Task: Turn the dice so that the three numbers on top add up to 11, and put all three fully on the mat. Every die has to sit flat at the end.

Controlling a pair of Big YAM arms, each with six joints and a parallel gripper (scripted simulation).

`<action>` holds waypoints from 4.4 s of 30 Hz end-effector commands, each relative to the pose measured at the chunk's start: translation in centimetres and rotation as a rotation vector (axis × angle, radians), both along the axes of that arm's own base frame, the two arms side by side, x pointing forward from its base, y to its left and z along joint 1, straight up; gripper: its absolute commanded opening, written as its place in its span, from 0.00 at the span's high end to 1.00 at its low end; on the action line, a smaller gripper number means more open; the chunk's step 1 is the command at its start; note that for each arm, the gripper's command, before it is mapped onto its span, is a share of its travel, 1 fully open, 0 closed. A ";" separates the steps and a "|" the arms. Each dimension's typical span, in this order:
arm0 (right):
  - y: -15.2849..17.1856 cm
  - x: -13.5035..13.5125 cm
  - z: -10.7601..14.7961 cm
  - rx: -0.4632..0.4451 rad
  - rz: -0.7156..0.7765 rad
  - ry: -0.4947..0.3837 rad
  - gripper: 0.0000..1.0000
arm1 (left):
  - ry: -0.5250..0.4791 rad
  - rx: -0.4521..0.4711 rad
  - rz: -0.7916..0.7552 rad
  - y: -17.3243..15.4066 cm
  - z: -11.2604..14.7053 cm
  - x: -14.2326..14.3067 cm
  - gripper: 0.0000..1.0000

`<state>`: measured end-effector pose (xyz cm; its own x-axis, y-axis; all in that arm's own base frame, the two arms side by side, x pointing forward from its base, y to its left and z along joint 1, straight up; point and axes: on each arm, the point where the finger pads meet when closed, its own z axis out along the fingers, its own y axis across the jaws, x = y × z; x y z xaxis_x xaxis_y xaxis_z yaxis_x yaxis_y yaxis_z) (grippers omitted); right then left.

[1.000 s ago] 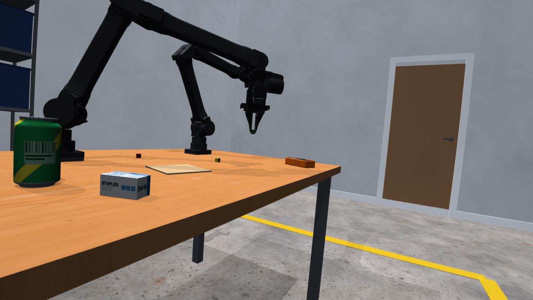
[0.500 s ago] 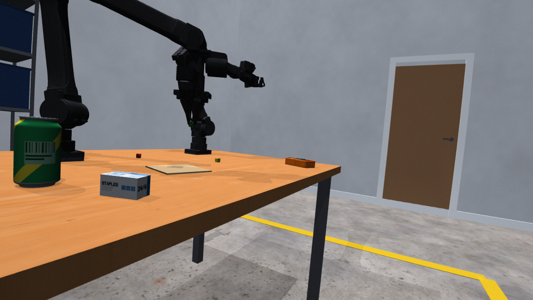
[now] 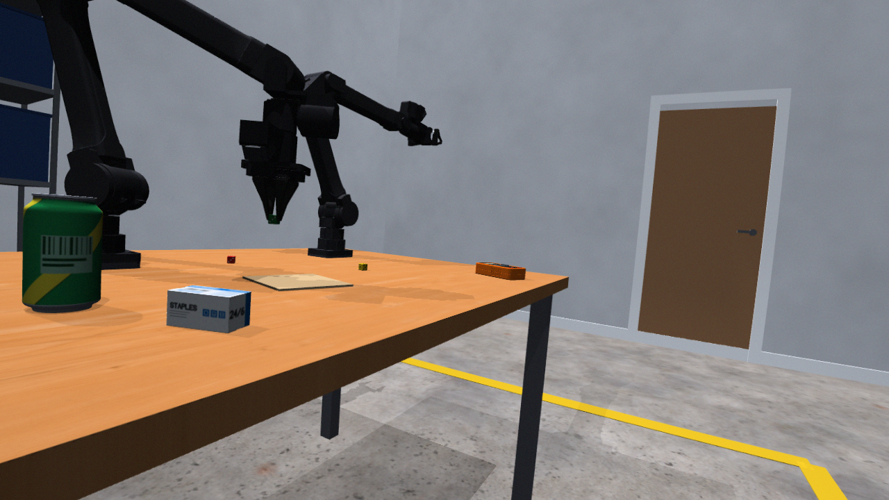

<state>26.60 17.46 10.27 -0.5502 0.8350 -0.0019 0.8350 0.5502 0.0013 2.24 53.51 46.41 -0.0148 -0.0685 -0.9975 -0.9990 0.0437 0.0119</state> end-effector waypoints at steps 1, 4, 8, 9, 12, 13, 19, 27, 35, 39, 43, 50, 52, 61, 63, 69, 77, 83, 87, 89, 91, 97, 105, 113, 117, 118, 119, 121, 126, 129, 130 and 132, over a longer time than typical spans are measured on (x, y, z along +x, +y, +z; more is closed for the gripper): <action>0.6 0.7 0.8 0.016 0.010 -0.017 0.89 | -0.014 0.069 0.013 1.0 3.6 -0.6 0.00; 0.6 0.7 0.8 0.016 0.010 -0.017 0.89 | -0.014 0.069 0.013 1.0 3.6 -0.6 0.00; 0.6 0.6 0.7 0.015 0.010 -0.016 0.89 | -0.014 0.069 0.013 1.0 3.6 -0.6 0.00; 0.5 0.5 0.3 0.013 0.010 -0.013 0.89 | -0.014 0.069 0.013 1.0 3.6 -0.6 0.00; 0.3 0.2 -0.3 0.008 0.010 -0.005 0.89 | -0.014 0.069 0.013 1.0 3.6 -0.6 0.00; 0.0 -0.2 -0.7 -0.005 0.010 0.014 0.89 | -0.014 0.069 0.013 1.0 3.6 -0.6 0.00; 0.2 0.2 -2.1 0.003 0.009 0.003 0.89 | -0.014 0.069 0.013 1.0 3.6 -0.6 0.00; 0.0 0.2 -5.8 0.003 0.005 0.003 0.89 | -0.014 0.069 0.013 1.0 3.6 -0.6 0.00; -0.1 0.2 -8.4 0.002 0.002 0.003 0.89 | -0.014 0.069 0.013 1.0 3.6 -0.6 0.00; -0.1 0.2 -9.5 0.002 0.001 0.004 0.89 | -0.014 0.069 0.013 1.0 3.6 -0.6 0.00; 0.1 0.7 -9.7 0.008 0.001 -0.005 0.89 | -0.014 0.069 0.013 1.0 3.6 -0.6 0.00; -0.1 0.4 -9.3 0.008 0.000 -0.005 0.89 | -0.014 0.069 0.013 1.0 3.6 -0.6 0.00; -0.1 0.4 -9.3 0.007 0.000 -0.004 0.89 | -0.014 0.069 0.013 1.0 3.6 -0.6 0.00; -0.1 0.2 -9.3 0.007 0.003 -0.003 0.89 | -0.014 0.069 0.013 1.0 3.6 -0.6 0.00; -0.1 0.2 -9.3 0.007 0.003 -0.003 0.89 | -0.014 0.069 0.013 1.0 3.6 -0.6 0.00; 0.1 0.0 -9.3 0.006 0.018 -0.003 0.89 | -0.014 0.069 0.013 1.0 3.6 -0.6 0.00; 0.4 -0.2 -9.3 0.006 0.026 -0.003 0.89 | -0.014 0.069 0.013 1.0 3.6 -0.6 0.00; 0.3 -0.2 -9.3 0.006 0.026 -0.003 0.89 | -0.014 0.069 0.013 1.0 3.6 -0.6 0.00; 0.4 -0.2 -9.3 0.006 0.026 -0.003 0.89 | -0.014 0.069 0.013 1.0 3.6 -0.6 0.00; 0.4 -0.2 -9.3 0.006 0.027 -0.003 0.89 | -0.014 0.069 0.013 1.0 3.6 -0.6 0.00; 0.4 -0.3 -9.4 0.006 0.029 -0.002 0.89 | -0.014 0.069 0.013 1.0 3.6 -0.6 0.00; 0.5 -0.3 -9.4 0.006 0.031 -0.002 0.89 | -0.014 0.069 0.013 1.0 3.6 -0.6 0.00; 0.5 -0.4 -9.4 0.006 0.033 -0.002 0.89 | -0.014 0.069 0.013 1.0 3.6 -0.6 0.00; 0.5 -0.4 -9.4 0.006 0.032 -0.002 0.89 | -0.014 0.069 0.013 1.0 3.6 -0.6 0.00; 0.5 -0.4 -9.4 0.006 0.032 -0.002 0.89 | -0.014 0.069 0.013 1.0 3.6 -0.6 0.00; 0.5 -0.4 -9.4 0.006 0.032 -0.002 0.89 | -0.014 0.069 0.013 1.0 3.6 -0.6 0.00; 0.5 -0.4 -9.4 0.006 0.032 -0.002 0.89 | -0.014 0.069 0.013 1.0 3.6 -0.6 0.00; 0.4 -0.4 -9.4 0.006 0.032 -0.001 0.89 | -0.014 0.069 0.013 1.0 3.6 -0.6 0.00; 0.5 -0.3 -9.6 0.007 0.032 -0.003 0.89 | -0.014 0.069 0.013 1.0 3.6 -0.6 0.00; 0.6 -0.2 -9.6 0.008 0.032 -0.005 0.89 | -0.014 0.069 0.013 1.0 3.6 -0.6 0.00; 0.6 -0.2 -9.6 0.008 0.032 -0.005 0.89 | -0.014 0.069 0.013 1.0 3.6 -0.6 0.00; 0.6 -0.2 -9.7 0.008 0.032 -0.005 0.89 | -0.014 0.069 0.013 1.0 3.6 -0.6 0.00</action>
